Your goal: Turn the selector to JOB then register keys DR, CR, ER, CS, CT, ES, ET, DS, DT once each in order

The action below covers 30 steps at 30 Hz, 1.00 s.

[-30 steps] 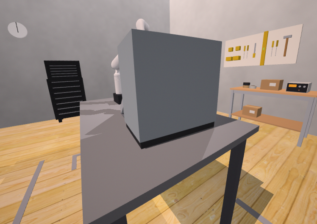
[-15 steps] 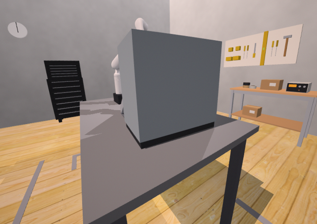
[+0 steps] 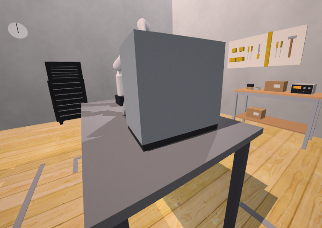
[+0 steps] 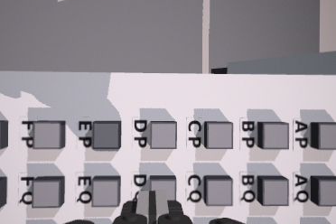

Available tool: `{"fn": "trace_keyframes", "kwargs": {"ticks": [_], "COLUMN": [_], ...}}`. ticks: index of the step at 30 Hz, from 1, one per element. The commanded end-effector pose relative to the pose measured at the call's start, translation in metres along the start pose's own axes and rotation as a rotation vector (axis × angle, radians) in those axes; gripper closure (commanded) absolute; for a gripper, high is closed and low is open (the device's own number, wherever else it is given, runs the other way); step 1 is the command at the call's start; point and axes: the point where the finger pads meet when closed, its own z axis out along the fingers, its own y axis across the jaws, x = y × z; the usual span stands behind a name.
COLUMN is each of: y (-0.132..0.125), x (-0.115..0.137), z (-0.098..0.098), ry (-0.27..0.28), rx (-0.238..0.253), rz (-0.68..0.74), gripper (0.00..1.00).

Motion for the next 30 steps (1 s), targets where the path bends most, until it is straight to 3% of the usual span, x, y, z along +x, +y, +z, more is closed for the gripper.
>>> {"fn": "trace_keyframes", "kwargs": {"ticks": [1,8,30], "y": [-0.015,-0.060,-0.061], "x": [0.000,0.000,0.000], "z": [0.000,0.000,0.017], "ry": [0.001,0.001,0.001], "rx": [-0.001,-0.001,-0.001], "rz": [0.001,0.001,0.001], "gripper": [0.90,0.90,0.90]}}
